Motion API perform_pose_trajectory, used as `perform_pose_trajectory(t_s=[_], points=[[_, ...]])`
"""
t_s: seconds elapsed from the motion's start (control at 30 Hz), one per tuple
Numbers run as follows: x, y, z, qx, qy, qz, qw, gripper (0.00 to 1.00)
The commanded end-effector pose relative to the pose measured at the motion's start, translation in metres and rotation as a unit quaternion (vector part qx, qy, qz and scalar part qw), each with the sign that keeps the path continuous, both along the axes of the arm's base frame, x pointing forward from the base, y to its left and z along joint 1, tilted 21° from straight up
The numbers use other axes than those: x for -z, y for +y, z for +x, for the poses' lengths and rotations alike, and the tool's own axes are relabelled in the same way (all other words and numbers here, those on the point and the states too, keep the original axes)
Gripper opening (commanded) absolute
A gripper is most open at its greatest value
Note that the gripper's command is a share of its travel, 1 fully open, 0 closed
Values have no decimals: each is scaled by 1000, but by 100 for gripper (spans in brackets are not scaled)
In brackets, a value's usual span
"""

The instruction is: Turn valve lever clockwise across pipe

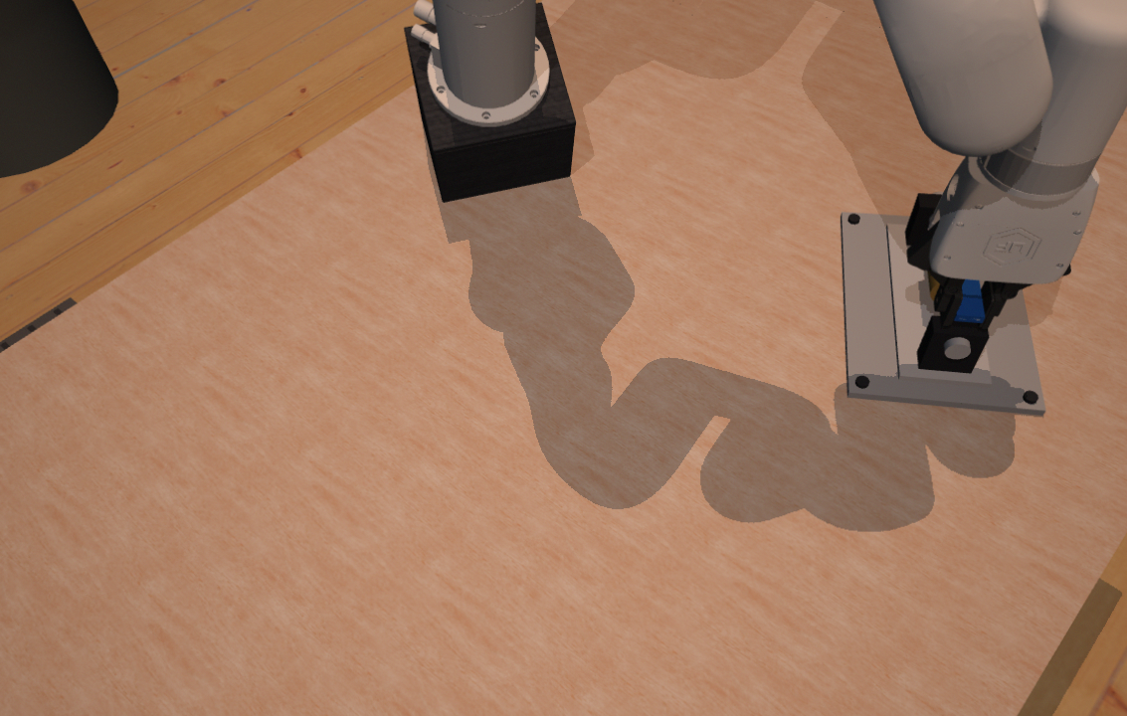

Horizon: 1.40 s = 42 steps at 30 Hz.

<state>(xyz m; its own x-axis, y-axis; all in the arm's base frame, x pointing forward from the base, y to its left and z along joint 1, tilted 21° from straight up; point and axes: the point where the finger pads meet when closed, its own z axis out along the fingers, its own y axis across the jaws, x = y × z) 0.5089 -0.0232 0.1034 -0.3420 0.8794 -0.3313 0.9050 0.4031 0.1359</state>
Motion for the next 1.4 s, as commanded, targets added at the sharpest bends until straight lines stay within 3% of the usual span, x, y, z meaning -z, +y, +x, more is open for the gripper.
perform_pose_trajectory(t_s=[0.0,0.8,1.37], points=[[-2,0,1,0,-2,0,1000,0],[-2,0,1,0,-2,0,1000,0],[0,-2,-6,47,-15,13,999,0]])
